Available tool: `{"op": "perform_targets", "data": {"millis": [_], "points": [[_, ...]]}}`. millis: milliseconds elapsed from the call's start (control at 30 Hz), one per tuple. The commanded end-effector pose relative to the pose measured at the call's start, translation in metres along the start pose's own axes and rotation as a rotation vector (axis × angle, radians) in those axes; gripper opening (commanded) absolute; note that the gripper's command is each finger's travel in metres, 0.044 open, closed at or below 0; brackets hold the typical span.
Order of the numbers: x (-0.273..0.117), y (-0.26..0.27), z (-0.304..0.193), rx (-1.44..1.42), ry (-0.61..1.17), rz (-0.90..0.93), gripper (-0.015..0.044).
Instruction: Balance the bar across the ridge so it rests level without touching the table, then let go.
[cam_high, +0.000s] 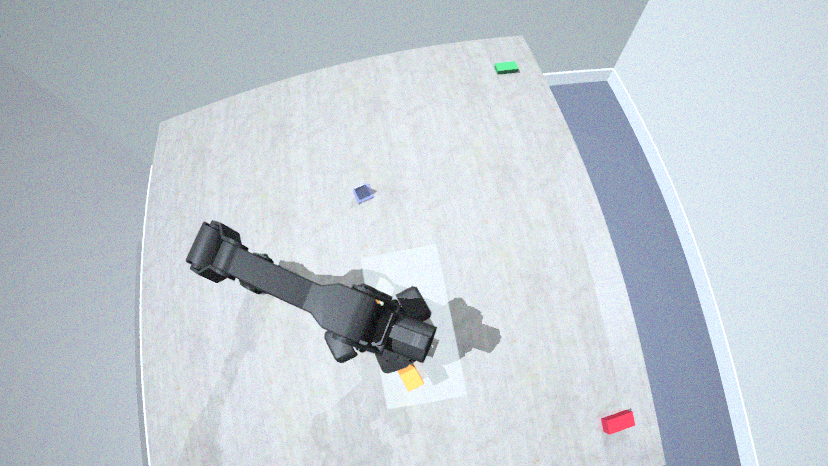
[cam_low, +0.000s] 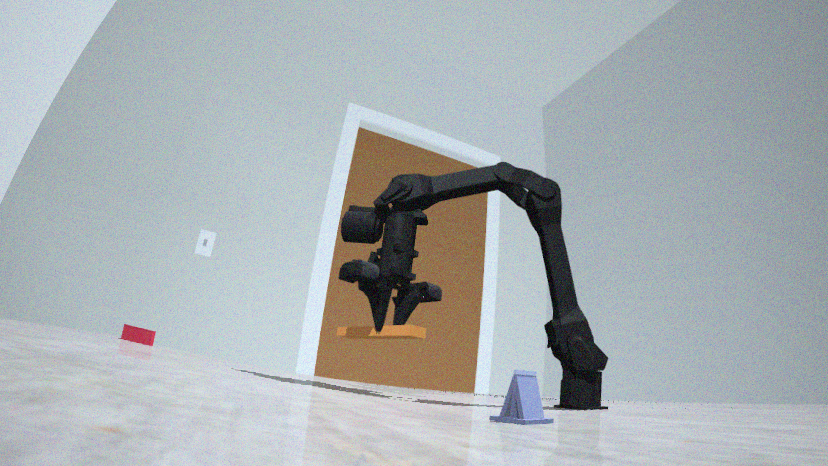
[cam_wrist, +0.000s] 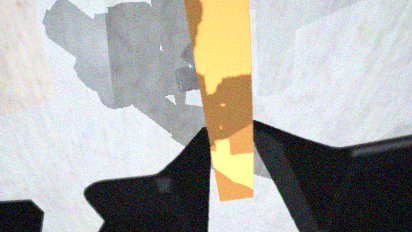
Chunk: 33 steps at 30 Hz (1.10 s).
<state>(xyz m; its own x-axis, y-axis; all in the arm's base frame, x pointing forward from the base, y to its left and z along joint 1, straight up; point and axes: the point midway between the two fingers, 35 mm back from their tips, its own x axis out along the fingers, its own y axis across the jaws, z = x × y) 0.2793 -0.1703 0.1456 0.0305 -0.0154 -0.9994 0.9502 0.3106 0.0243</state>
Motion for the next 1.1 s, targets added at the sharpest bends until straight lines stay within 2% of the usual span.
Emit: {"op": "perform_targets", "data": {"millis": [0, 1067], "points": [[-0.001, 0.011, -0.011, -0.001, 0.000, -0.001, 0.0000], [-0.003, 0.085, -0.114, 0.034, 0.010, 0.006, 0.0000]]}}
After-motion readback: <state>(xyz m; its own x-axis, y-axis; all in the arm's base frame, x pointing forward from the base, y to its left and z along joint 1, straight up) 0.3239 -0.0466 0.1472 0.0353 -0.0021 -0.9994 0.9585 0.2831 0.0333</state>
